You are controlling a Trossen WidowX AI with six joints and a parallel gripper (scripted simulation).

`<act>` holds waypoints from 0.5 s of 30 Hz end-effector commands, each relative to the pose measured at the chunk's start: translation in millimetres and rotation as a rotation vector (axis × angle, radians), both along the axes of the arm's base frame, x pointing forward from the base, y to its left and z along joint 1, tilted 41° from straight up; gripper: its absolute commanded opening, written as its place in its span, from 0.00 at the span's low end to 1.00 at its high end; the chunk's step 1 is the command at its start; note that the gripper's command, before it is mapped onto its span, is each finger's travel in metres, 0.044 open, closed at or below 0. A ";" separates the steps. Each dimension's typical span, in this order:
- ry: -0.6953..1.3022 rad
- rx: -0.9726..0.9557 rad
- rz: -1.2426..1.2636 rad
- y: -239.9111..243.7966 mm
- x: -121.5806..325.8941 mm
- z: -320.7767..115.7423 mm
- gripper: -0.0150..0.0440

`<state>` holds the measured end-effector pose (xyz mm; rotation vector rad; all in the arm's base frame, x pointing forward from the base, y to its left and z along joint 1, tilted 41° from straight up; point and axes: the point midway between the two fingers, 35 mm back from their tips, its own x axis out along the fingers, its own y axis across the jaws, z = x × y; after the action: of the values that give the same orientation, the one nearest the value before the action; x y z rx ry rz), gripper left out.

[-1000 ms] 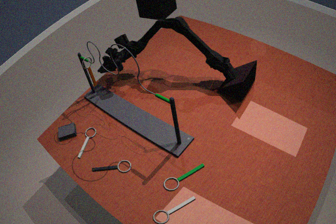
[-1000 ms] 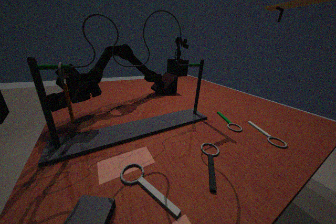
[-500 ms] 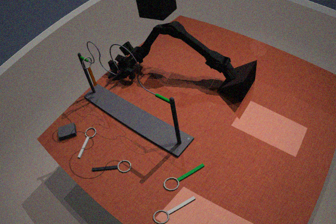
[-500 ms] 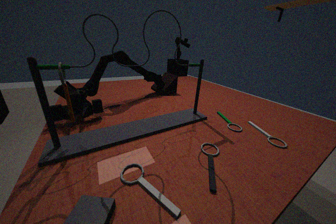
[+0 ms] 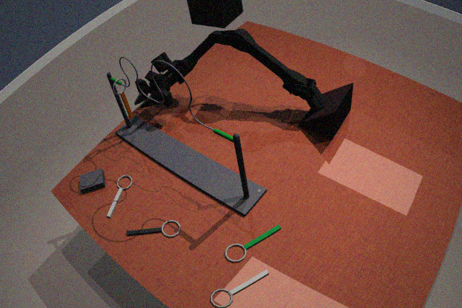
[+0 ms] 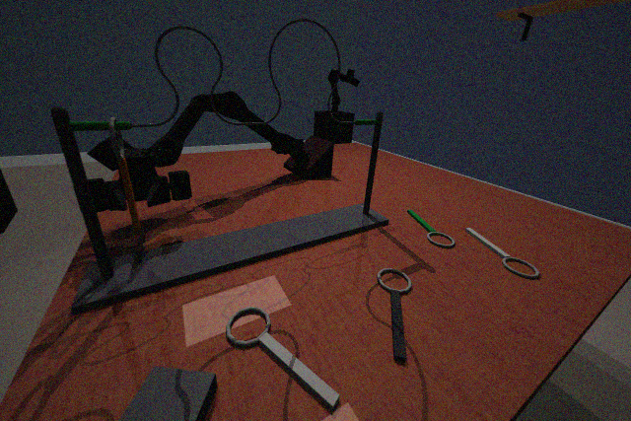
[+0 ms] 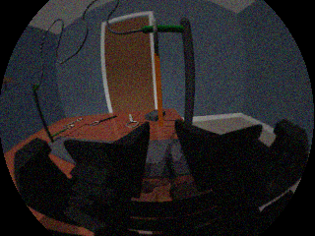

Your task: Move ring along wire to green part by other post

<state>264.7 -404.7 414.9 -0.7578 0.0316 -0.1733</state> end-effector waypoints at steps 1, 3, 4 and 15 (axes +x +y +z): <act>0.001 -0.001 -0.014 -3.1 0.2 0.7 0.53; 0.001 -0.001 -0.014 -3.8 2.9 0.9 0.53; 0.001 -0.001 -0.014 -4.2 4.5 1.0 0.53; -0.001 0.000 -0.013 -8.1 21.4 2.0 0.53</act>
<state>281.4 -412.5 414.0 -0.7489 0.0376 -0.1838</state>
